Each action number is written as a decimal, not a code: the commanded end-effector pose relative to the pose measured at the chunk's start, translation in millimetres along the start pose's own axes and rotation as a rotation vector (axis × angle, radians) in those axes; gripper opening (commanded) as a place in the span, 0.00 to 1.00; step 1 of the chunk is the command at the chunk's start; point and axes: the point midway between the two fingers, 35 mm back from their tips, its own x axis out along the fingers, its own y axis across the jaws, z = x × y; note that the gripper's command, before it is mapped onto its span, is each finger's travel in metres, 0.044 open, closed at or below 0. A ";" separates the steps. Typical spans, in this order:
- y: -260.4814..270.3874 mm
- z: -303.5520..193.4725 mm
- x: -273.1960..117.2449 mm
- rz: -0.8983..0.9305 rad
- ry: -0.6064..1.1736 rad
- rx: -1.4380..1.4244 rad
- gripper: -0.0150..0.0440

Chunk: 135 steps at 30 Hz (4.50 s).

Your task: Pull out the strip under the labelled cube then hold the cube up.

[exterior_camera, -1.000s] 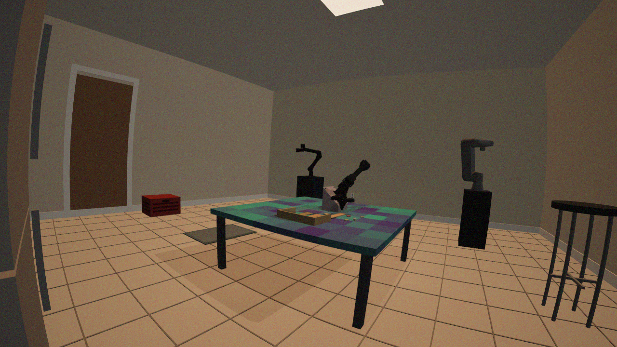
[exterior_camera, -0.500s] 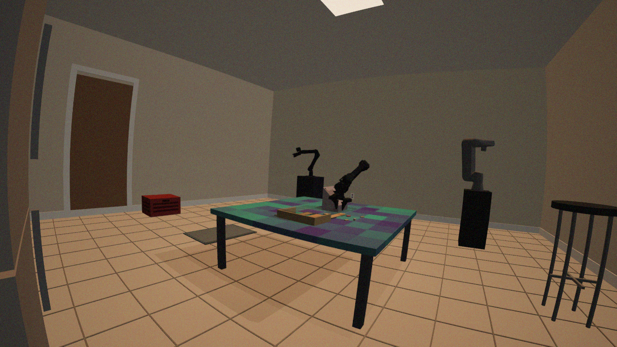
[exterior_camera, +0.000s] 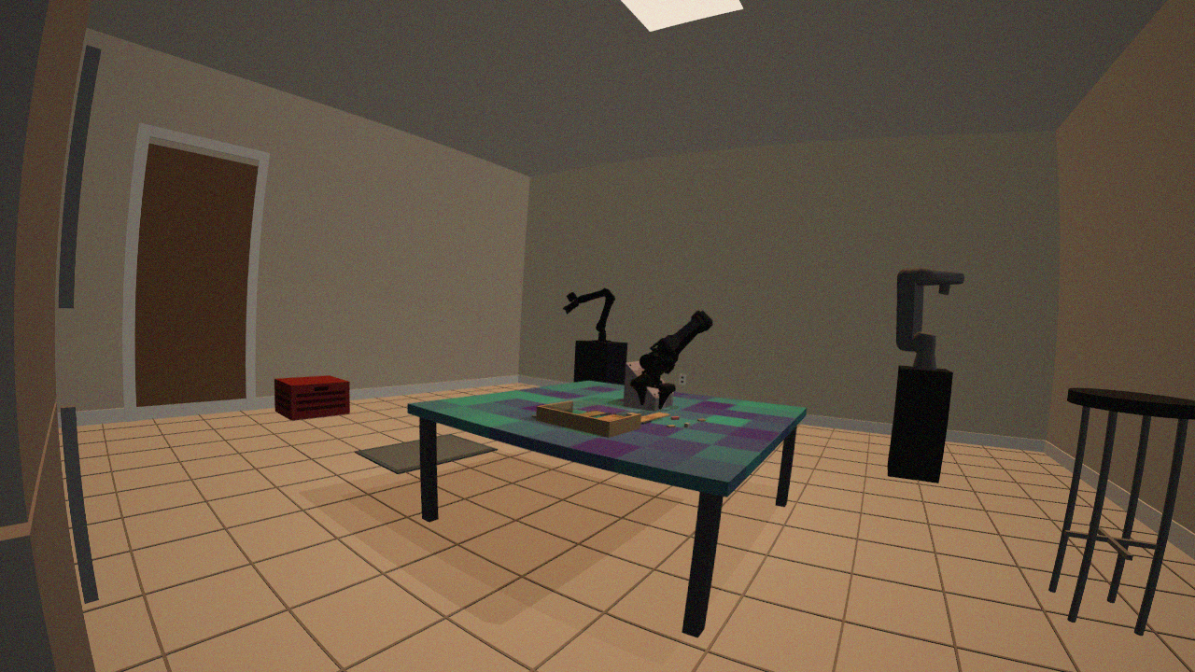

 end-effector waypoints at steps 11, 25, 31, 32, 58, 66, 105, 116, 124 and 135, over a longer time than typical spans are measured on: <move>6.2 45.1 -5.6 0.005 -0.006 -0.005 1.00; 13.0 85.8 -11.1 0.005 -0.008 -0.006 1.00; 15.9 103.0 -14.6 0.005 -0.009 -0.007 1.00; 16.3 105.9 -15.3 0.005 -0.009 -0.007 1.00; 19.8 131.1 -1.6 0.005 -0.010 -0.008 0.68; 19.8 131.1 11.4 0.005 -0.010 -0.008 0.68; 3.4 103.7 5.3 0.004 -0.007 -0.009 0.25; -11.6 77.8 -12.1 0.004 -0.008 -0.006 0.25; -22.2 61.3 -12.7 0.003 -0.007 -0.005 0.25; -43.7 25.9 -11.9 0.002 -0.006 -0.003 0.25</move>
